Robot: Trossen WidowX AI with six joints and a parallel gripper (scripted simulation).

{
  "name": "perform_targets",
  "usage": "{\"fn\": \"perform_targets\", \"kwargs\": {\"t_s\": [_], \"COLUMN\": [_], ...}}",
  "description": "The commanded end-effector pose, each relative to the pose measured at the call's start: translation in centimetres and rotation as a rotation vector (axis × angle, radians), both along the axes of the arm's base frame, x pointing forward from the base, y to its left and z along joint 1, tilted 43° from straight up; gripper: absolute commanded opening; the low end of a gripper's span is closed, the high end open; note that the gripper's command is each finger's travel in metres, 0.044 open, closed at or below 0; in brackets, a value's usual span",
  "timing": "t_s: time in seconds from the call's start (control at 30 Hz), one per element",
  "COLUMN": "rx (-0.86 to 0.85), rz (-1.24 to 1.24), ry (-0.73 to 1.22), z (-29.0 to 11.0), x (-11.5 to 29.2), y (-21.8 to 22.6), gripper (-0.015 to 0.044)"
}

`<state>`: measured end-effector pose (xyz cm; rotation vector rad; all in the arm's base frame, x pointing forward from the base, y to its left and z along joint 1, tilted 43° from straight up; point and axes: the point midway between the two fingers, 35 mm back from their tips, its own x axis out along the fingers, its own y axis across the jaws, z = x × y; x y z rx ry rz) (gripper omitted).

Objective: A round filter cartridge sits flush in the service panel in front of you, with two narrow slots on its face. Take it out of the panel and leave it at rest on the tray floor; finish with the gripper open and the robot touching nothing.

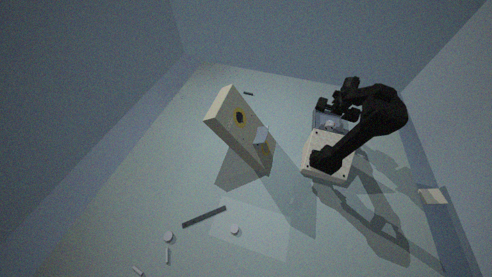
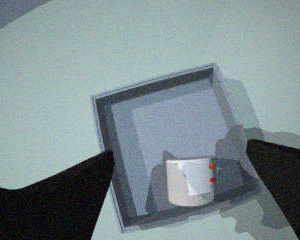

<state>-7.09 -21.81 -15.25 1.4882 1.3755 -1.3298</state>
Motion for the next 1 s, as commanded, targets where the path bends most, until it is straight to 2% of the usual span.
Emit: {"fn": "perform_targets", "kwargs": {"t_s": [0.0,0.07,0.97], "rx": [-0.027,-0.034,-0.034], "rz": [-0.003,0.002,0.002], "ry": [0.001,0.008,0.008], "z": [2.2,1.2,1.2], "x": [-0.1,-0.2,-0.2], "y": [-2.4,-1.8,-1.8], "gripper": [0.0440,0.0440,0.0440]}}
